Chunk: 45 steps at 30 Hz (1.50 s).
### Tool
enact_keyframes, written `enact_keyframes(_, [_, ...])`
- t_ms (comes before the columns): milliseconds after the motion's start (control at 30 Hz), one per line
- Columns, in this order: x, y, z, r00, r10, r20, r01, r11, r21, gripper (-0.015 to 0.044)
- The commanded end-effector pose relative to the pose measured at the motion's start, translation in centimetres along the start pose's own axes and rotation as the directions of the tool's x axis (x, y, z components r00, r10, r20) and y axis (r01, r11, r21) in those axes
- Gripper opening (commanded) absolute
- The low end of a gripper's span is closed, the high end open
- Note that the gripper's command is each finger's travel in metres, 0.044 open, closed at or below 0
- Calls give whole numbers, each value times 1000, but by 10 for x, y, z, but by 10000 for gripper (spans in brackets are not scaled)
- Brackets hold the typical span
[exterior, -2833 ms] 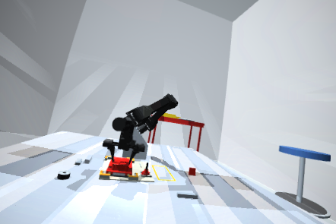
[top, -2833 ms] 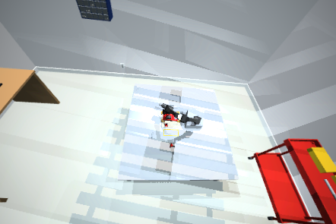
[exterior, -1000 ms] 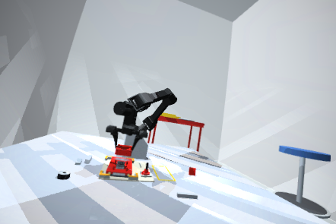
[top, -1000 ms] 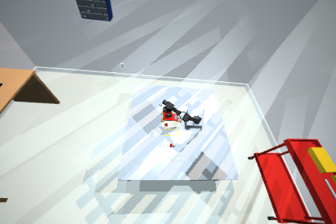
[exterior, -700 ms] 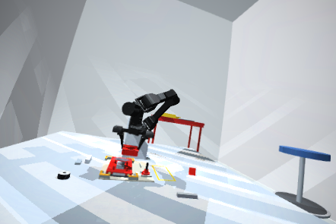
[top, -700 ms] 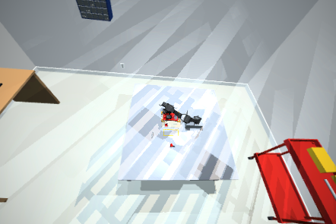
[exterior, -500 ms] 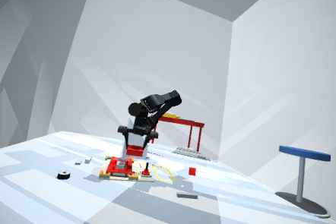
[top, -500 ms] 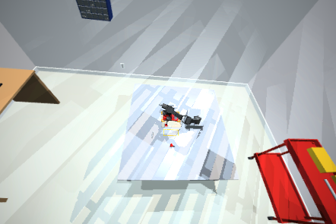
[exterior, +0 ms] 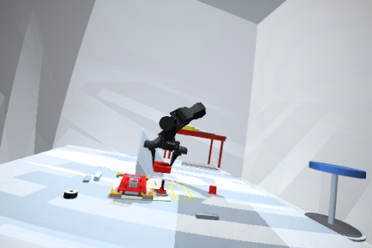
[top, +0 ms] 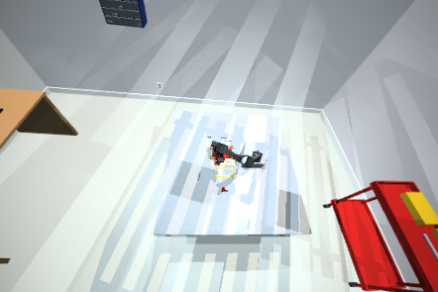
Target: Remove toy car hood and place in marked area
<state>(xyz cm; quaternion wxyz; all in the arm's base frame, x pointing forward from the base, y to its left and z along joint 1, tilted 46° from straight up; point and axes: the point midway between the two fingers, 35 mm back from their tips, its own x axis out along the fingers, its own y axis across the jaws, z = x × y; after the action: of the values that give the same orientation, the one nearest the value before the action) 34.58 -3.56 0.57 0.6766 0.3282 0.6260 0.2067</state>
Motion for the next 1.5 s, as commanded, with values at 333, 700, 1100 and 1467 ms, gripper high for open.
enact_keyframes(333, [-1,52,-15,1000,9,-5,-9,1000,6,0])
enact_keyframes(700, [-2,87,-31,1000,17,-8,-17,1000,6,0])
enact_keyframes(1100, [-2,112,-45,1000,26,-11,-26,1000,5,0])
enact_keyframes(1467, [3,112,-45,1000,25,-11,-25,1000,5,0])
